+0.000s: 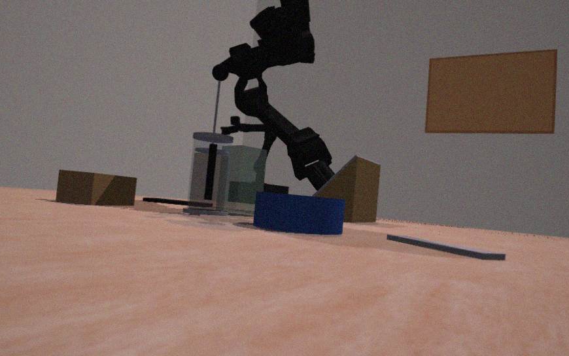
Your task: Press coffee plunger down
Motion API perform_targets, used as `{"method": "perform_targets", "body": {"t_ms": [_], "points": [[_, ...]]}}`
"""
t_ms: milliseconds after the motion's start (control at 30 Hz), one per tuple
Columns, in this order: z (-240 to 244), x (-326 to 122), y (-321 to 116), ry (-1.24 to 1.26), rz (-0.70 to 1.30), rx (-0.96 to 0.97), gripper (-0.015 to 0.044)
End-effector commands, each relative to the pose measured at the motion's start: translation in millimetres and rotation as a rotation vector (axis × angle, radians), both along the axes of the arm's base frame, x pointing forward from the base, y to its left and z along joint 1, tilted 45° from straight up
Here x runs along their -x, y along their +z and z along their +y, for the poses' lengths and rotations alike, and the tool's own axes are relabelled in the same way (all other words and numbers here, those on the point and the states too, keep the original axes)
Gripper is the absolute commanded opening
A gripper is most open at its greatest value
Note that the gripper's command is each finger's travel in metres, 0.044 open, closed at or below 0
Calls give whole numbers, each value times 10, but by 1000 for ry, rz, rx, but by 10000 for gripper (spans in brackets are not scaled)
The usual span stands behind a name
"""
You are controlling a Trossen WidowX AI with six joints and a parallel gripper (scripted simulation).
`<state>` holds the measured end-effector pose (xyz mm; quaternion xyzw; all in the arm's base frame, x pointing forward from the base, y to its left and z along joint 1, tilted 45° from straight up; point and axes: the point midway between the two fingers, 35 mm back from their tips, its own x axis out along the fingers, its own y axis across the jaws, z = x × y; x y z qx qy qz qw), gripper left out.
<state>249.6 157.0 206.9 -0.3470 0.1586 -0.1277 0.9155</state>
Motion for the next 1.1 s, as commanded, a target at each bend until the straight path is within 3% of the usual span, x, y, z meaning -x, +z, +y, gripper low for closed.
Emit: {"method": "perform_targets", "body": {"t_ms": [0,900,1067], "points": [[-31,-7,-34,5,5,2,440],[-164,-360,-104,7,2,2,440],[-164,-360,-104,7,2,2,309]]}}
